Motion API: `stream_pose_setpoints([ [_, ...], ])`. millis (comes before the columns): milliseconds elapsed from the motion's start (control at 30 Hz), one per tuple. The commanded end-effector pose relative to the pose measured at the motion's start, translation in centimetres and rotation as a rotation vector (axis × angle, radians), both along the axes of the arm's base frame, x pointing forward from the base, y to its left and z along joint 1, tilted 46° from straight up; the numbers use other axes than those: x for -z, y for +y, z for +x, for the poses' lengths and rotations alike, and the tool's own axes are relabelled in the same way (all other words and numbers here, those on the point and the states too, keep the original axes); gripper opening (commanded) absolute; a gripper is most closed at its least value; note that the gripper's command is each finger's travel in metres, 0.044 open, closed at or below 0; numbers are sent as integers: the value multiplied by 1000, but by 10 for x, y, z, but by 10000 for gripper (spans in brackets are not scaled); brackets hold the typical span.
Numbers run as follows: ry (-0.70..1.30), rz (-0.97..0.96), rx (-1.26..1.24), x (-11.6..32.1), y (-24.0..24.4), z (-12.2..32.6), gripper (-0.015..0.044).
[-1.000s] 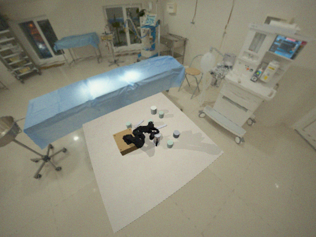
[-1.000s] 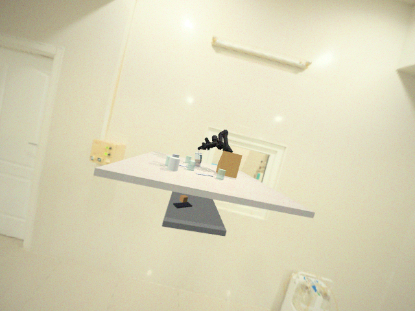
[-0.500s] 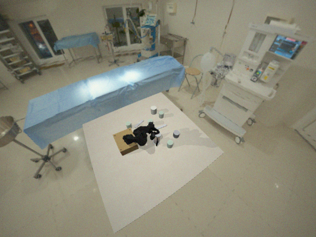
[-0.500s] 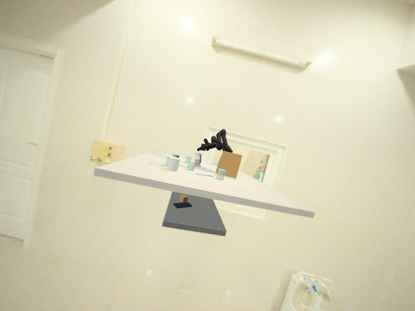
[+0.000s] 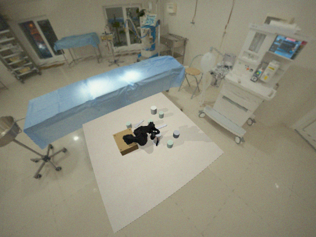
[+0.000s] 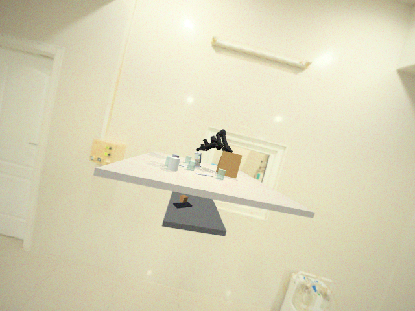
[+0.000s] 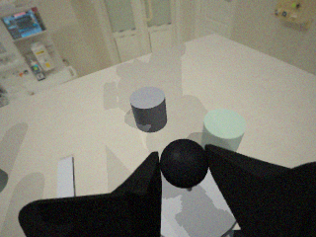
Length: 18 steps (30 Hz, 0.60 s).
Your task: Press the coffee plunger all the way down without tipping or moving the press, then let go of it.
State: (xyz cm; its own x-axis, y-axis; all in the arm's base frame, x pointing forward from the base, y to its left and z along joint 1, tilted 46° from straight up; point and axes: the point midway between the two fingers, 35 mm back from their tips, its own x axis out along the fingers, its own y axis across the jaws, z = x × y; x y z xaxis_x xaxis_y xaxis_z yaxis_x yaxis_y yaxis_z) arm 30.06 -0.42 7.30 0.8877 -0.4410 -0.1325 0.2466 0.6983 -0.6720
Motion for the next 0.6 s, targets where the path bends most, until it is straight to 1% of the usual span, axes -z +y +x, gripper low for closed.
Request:
stream_pose_setpoints([
  [0,13,-11,11,2,-2,0,126],
  [533,1,-2,3,0,0,1,126],
  [567,1,-2,3,0,0,1,152],
])
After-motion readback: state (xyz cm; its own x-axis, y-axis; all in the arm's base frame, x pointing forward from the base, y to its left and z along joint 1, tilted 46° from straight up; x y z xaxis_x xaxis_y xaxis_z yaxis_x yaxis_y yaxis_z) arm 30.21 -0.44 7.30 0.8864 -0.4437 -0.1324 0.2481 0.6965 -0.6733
